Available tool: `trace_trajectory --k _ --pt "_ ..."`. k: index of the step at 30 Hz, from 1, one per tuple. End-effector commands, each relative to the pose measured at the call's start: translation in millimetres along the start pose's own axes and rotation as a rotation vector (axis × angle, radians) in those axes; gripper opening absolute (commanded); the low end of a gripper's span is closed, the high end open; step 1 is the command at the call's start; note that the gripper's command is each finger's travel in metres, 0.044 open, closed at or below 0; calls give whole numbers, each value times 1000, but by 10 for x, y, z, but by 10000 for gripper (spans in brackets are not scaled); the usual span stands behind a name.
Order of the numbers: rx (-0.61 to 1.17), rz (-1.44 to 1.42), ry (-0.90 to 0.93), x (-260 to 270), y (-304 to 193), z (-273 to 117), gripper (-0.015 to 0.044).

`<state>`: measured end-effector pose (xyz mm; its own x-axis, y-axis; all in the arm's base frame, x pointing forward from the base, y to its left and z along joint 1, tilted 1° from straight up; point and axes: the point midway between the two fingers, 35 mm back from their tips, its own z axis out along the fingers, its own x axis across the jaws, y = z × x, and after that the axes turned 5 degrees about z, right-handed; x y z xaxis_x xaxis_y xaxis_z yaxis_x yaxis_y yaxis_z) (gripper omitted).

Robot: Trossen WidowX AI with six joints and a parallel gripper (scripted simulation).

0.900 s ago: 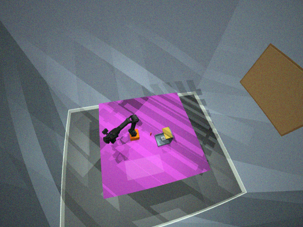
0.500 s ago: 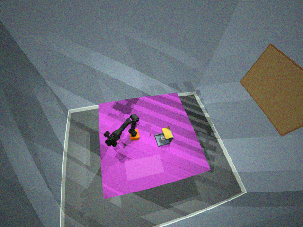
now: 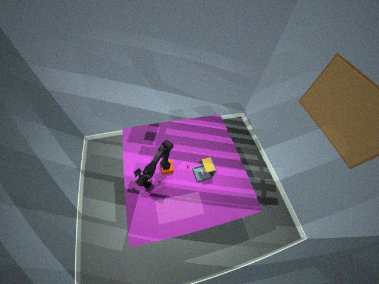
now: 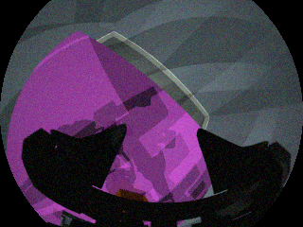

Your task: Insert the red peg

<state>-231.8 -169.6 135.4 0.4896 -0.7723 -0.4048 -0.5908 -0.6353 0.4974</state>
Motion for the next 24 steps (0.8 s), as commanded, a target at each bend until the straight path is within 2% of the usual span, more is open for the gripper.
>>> trace_trajectory --k 1,24 --pt "-25 41 58 180 -10 -62 440" --pt "-42 226 424 1216 -294 -549 440"
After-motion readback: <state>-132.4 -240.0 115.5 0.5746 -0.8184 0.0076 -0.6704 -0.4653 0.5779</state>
